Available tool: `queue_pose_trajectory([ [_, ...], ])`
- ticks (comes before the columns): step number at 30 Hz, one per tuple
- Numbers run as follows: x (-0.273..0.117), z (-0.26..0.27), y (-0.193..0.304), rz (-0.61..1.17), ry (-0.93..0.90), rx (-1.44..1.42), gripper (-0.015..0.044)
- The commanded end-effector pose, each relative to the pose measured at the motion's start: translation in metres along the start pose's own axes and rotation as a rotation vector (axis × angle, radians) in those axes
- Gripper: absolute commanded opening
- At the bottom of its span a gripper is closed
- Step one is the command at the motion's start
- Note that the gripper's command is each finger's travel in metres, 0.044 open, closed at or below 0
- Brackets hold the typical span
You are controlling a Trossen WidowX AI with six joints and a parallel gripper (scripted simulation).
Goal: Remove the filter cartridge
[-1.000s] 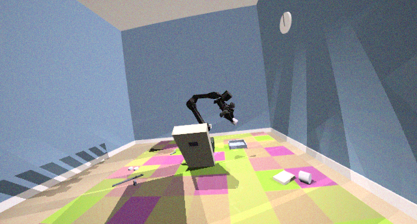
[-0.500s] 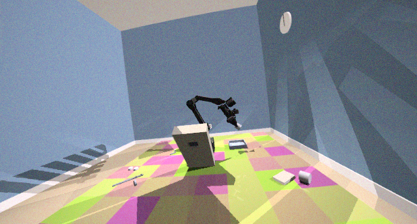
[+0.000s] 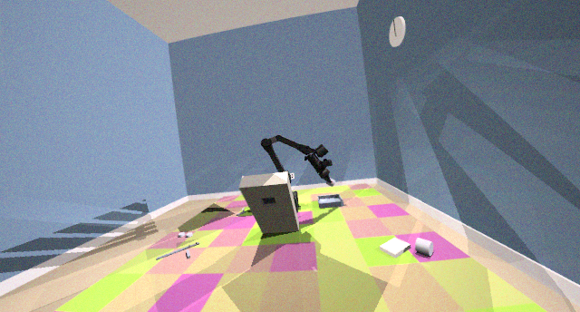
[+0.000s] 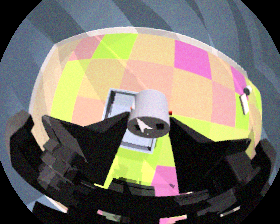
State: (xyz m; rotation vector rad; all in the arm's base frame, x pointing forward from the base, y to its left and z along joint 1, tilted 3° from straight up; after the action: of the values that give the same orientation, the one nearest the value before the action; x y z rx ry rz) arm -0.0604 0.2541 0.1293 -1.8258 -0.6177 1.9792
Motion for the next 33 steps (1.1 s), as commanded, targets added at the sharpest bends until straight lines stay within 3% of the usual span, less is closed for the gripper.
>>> queue_pose_trajectory([
  [1,0.012,0.016,0.015,0.006,-0.032,-0.067,0.0],
  [33,0.087,0.026,0.069,0.014,-0.07,-0.133,0.0],
])
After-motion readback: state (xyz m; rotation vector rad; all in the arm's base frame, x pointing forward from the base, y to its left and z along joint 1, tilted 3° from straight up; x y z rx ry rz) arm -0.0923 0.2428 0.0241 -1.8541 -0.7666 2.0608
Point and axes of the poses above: the point midway between the two fingers, 35 mm back from their tips, its own x axis out along the fingers, its own z axis across the jaws, y = z × x, the point moved 3 cm from there along -x, back along the fingers, and after that the axes turned 10 degrees about x, right-handed, at the moved point
